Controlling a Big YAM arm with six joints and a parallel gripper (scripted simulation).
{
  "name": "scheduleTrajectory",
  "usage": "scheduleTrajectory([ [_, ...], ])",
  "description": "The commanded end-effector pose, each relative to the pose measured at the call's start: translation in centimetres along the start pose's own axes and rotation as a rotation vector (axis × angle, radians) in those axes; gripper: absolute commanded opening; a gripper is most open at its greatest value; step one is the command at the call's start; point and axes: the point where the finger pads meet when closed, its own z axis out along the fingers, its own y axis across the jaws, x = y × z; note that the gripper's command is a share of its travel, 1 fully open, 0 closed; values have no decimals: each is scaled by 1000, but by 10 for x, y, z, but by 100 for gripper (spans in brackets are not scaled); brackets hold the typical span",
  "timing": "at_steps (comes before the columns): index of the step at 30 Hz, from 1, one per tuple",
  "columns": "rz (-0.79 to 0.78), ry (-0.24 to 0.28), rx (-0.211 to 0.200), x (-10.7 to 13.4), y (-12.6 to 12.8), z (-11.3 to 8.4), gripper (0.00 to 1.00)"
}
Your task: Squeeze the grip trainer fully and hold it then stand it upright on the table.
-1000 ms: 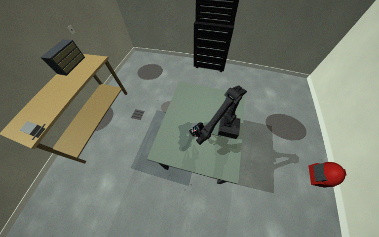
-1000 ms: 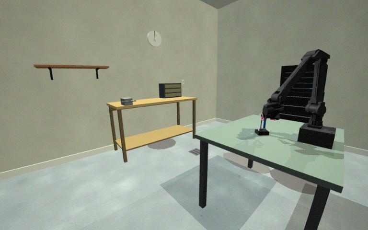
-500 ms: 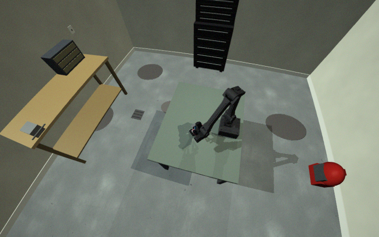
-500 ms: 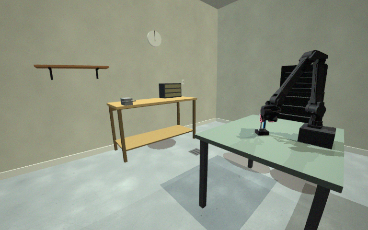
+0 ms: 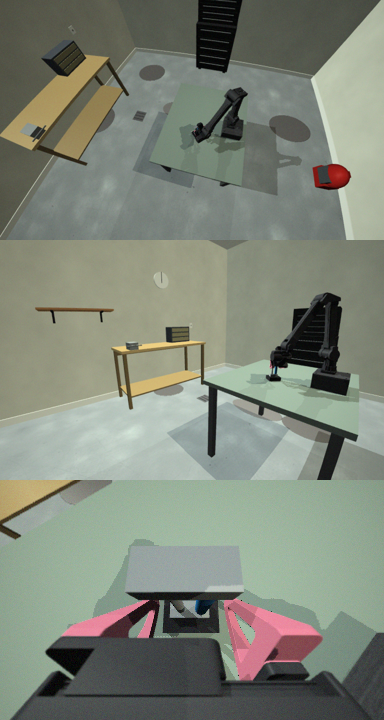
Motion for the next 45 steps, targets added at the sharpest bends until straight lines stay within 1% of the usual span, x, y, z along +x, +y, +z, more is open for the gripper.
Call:
scheduleTrajectory([
  [1,-6,-3,5,-2,2,7,76],
  [4,-9,-3,8,-2,-1,9,76],
  [7,-5,-3,4,-3,1,9,76],
  [8,8,-3,-7,-6,9,7,76],
  [11,-1,-3,1,-4,6,9,76],
  [45,4,-3,-1,-5,6,8,76],
])
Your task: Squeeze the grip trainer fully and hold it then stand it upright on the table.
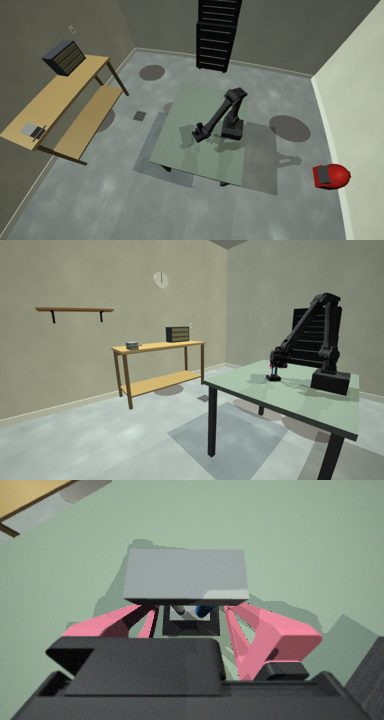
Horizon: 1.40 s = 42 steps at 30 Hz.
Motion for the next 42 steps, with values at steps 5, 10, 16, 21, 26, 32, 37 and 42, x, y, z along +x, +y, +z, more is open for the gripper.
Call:
scheduleTrajectory([
  [5,12,-3,1,-5,5,3,76],
  [10,33,1,-18,-8,18,0,21],
  [16,28,1,-13,-6,14,1,21],
  [21,28,1,-13,-6,14,1,21],
  [26,28,1,-13,-6,14,1,21],
  [32,28,1,-13,-6,14,1,21],
  [37,28,1,-13,-6,14,1,21],
  [42,28,1,-13,-6,14,1,21],
])
